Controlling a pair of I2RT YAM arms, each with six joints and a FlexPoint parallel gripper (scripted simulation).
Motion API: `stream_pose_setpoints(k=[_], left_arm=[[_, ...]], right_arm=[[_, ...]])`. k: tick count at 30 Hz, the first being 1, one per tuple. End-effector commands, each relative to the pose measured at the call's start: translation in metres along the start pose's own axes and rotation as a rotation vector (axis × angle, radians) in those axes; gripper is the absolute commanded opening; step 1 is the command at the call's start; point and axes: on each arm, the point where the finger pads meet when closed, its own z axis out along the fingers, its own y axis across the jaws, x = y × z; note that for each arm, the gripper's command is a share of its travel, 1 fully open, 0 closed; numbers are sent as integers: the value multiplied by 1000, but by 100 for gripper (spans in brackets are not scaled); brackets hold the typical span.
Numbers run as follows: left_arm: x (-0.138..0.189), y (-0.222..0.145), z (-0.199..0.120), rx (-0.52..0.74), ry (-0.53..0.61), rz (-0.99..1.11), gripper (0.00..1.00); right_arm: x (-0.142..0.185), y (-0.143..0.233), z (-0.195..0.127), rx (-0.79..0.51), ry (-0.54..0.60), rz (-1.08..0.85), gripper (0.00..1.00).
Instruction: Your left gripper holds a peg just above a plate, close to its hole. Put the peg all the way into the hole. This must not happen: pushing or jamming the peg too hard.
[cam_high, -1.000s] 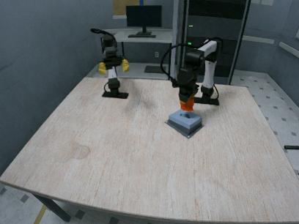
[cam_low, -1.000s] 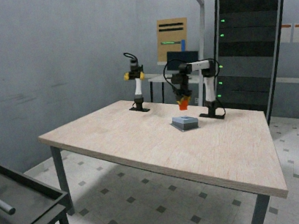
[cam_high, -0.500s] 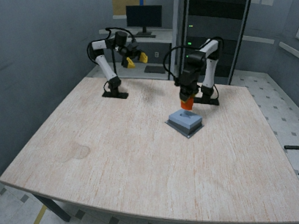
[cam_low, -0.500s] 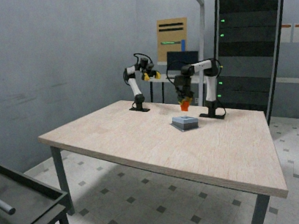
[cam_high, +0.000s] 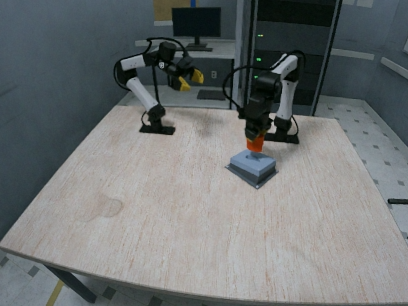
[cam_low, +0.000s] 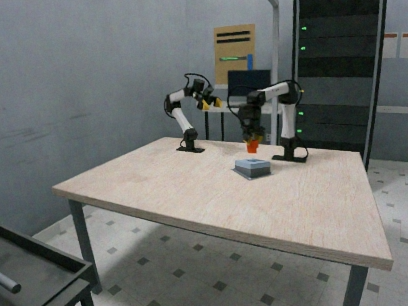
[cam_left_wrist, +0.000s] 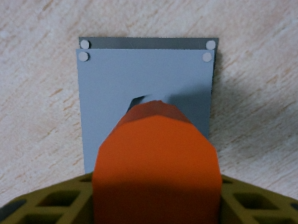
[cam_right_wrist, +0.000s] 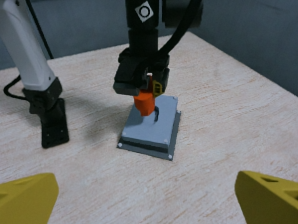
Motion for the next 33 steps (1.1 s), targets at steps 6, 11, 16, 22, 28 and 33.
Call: stream_pose_setpoints(k=[6, 11, 16, 22, 28, 33], left_arm=[[7, 24, 14, -86, 1, 22, 35], [10, 19, 23, -46, -8, 2, 35], [10, 21, 18, -82, -2, 3, 35], [9, 17, 15, -97, -1, 10, 35], [7, 12, 16, -83, -5, 11, 35], [8, 13, 14, -89, -4, 11, 35]], right_arm=[[-7, 0, -3, 2, -20, 5, 100], [-7, 0, -3, 2, -20, 5, 100], [-7, 0, -3, 2, -20, 5, 100], [-7, 0, -3, 2, -20, 5, 100], [-7, 0, -3, 2, -20, 5, 100], [-7, 0, -3, 2, -20, 5, 100]])
